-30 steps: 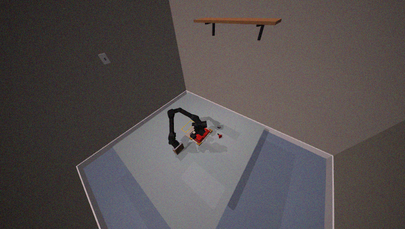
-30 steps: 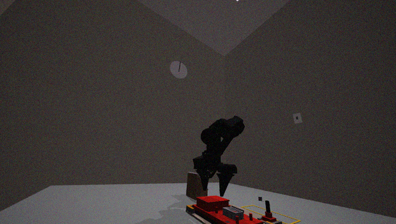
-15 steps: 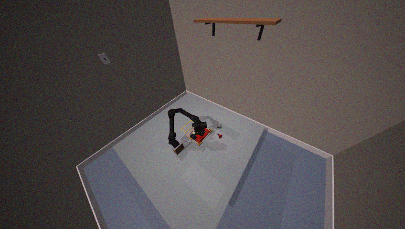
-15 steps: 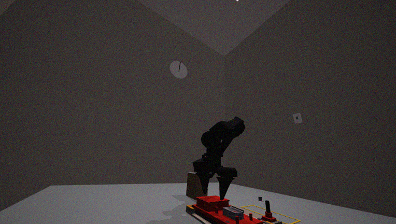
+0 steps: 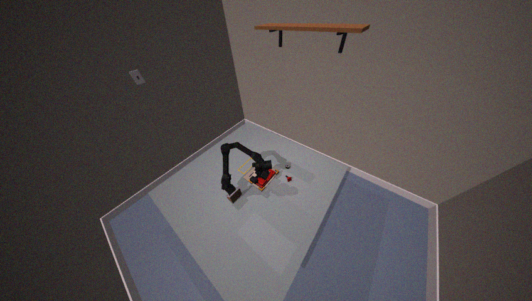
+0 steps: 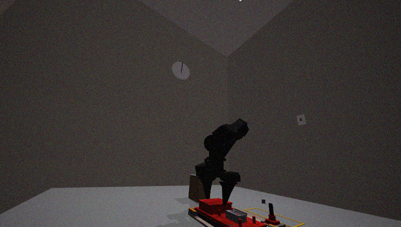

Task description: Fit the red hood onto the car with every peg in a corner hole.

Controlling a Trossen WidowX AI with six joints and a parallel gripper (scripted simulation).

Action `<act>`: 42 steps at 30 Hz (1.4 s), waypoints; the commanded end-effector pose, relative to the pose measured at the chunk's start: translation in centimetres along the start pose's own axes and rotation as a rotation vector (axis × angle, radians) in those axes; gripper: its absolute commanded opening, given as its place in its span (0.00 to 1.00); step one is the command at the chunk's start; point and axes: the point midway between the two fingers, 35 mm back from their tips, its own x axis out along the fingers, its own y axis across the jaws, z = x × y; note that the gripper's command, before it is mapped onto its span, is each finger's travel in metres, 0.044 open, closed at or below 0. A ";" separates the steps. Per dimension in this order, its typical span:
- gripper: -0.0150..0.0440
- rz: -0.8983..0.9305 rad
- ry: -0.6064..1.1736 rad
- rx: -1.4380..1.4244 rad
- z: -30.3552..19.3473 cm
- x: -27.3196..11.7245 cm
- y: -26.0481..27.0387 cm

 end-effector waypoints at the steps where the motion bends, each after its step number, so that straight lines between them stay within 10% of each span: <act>1: 1.00 0.003 0.002 0.004 0.0 0.2 0.0; 27: 1.00 0.003 0.003 0.003 0.0 1.5 0.0; 42: 0.66 -0.001 0.001 0.001 0.0 1.3 0.0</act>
